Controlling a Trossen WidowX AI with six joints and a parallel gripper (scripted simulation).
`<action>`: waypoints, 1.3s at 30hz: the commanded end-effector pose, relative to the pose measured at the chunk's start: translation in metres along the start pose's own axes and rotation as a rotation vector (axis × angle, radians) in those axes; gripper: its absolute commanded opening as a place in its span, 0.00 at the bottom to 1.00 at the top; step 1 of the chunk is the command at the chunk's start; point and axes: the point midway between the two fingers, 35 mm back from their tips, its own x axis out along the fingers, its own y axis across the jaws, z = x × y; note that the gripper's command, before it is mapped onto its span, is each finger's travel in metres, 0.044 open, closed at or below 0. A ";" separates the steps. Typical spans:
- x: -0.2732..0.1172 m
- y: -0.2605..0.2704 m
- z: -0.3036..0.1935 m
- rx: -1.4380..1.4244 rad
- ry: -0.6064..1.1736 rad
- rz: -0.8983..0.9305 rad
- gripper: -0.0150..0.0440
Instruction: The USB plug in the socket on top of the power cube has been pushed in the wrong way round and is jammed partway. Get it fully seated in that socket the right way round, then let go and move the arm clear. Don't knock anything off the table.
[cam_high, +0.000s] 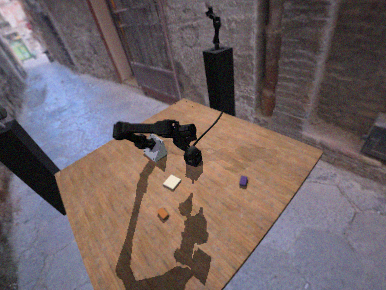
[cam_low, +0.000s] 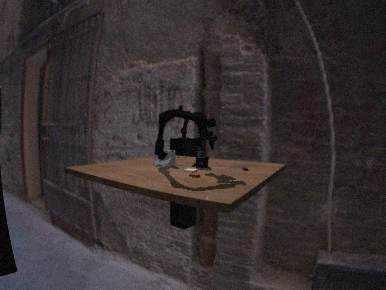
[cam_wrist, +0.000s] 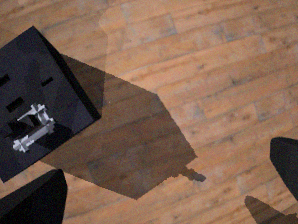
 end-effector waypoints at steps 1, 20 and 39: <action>-0.001 0.059 0.031 -0.368 0.192 0.139 1.00; 0.004 0.072 0.032 -0.428 0.230 0.163 1.00; 0.022 0.074 0.027 -0.427 0.230 0.163 1.00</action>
